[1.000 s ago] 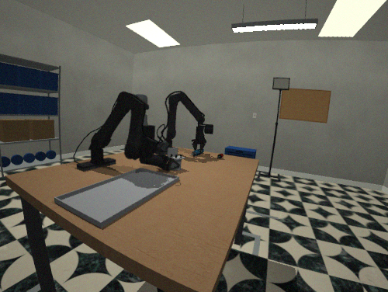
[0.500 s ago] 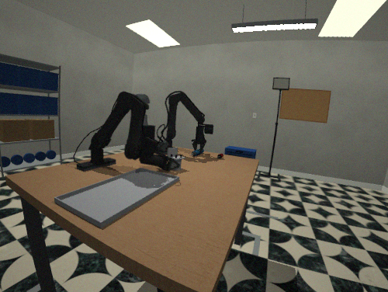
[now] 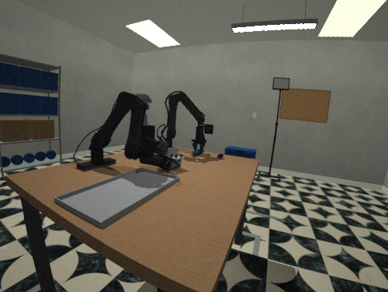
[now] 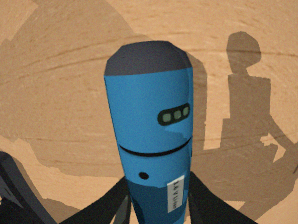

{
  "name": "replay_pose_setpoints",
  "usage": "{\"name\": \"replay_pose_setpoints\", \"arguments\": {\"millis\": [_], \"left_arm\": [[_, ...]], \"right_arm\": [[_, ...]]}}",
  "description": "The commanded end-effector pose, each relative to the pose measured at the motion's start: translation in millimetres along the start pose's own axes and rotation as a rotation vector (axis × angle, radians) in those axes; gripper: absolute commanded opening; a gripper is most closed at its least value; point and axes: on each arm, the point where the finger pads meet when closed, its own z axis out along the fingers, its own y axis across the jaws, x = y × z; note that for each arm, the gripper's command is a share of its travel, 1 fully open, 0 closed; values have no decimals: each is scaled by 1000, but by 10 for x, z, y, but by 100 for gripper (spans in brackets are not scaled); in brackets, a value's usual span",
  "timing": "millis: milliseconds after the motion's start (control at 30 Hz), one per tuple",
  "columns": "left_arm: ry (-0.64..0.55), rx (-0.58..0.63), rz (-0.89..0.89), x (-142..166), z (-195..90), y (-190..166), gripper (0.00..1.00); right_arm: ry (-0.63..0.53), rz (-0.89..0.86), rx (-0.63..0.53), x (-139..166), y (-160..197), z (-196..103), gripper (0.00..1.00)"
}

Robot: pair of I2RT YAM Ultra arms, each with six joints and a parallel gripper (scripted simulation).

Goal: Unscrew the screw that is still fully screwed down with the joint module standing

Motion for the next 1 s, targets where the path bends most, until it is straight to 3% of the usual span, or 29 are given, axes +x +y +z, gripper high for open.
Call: {"name": "replay_pose_setpoints", "arguments": {"millis": [0,967], "left_arm": [[-4,10,-1,-7,-19,-28,42],[-13,36,-1,-11,-409,-85,42]], "right_arm": [[6,1,-16,30,8,79,59],[6,1,-16,30,8,79,59]]}}
